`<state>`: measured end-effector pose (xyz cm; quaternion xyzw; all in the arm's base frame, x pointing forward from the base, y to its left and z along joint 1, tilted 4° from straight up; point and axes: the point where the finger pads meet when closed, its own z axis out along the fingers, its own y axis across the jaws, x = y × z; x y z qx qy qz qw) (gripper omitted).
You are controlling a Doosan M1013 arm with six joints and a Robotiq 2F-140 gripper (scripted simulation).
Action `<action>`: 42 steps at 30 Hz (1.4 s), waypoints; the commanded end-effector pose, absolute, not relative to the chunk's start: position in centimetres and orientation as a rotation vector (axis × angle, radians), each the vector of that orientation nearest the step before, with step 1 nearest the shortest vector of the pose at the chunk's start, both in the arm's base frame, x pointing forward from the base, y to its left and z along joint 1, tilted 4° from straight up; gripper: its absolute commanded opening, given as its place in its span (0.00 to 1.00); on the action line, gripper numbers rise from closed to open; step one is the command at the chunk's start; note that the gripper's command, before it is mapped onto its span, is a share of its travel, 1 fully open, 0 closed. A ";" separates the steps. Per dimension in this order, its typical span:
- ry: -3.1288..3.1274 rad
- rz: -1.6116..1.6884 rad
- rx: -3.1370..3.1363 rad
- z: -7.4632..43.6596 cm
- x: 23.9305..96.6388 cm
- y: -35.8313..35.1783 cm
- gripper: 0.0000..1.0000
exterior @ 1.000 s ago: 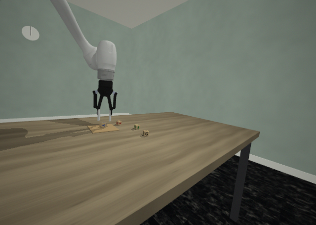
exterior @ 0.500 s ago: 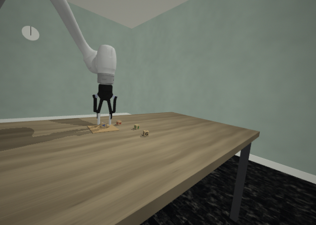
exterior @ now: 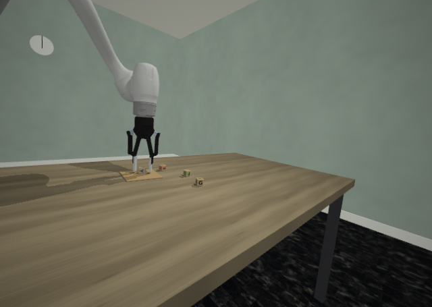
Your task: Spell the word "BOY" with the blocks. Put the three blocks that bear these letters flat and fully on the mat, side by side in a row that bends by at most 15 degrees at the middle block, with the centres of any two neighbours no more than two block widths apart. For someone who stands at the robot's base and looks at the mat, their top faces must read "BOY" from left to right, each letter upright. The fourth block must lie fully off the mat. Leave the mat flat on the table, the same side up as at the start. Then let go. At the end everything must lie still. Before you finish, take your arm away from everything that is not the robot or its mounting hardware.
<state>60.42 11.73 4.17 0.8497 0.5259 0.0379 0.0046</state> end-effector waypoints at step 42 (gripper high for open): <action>1.646 0.113 2.667 3.7 60.1 11.9 0.25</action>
